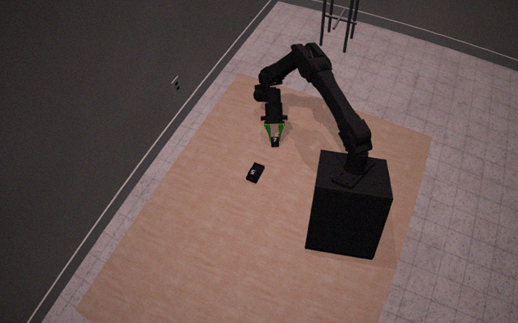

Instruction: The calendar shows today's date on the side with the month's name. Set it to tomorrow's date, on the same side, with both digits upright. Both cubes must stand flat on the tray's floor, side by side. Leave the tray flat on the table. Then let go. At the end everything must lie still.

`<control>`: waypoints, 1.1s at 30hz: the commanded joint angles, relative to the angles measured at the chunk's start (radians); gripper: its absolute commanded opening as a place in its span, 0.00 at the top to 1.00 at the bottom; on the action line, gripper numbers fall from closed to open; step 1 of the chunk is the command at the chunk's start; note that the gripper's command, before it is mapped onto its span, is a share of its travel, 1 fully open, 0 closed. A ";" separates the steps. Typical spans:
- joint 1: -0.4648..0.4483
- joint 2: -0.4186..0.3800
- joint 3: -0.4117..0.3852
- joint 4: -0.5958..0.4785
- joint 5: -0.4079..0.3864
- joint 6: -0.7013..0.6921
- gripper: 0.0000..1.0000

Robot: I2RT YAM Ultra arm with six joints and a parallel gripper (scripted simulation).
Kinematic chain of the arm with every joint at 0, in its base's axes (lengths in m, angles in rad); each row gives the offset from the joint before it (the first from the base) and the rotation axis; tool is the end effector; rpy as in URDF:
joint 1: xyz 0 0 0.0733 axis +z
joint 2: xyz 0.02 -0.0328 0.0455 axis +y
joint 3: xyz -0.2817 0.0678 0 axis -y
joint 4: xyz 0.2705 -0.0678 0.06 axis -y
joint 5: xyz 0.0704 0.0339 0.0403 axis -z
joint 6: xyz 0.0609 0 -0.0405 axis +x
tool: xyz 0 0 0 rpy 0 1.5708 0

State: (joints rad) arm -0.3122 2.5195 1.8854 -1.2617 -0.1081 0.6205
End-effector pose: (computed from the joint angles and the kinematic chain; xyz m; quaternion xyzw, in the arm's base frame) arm 0.4405 -0.1341 0.0470 -0.4509 -0.8762 -0.0279 0.1678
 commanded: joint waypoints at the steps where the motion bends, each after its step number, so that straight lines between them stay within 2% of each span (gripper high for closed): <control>1: 0.003 -0.008 0.005 -0.002 -0.001 -0.001 0.67; 5: 0.003 -0.008 0.005 -0.002 -0.001 -0.001 0.63; 6: 0.003 -0.008 0.005 -0.002 -0.001 -0.001 0.59; 10: 0.003 -0.008 0.005 -0.002 -0.001 -0.001 0.59; 11: 0.003 -0.008 0.005 -0.002 -0.001 -0.001 0.55; 13: 0.003 -0.008 0.005 -0.002 -0.001 -0.001 0.55; 14: 0.003 -0.008 0.005 -0.002 -0.001 -0.001 0.36; 33: 0.003 -0.009 0.005 -0.002 -0.001 -0.001 0.36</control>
State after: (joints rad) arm -0.3122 2.5195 1.8854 -1.2617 -0.1081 0.6205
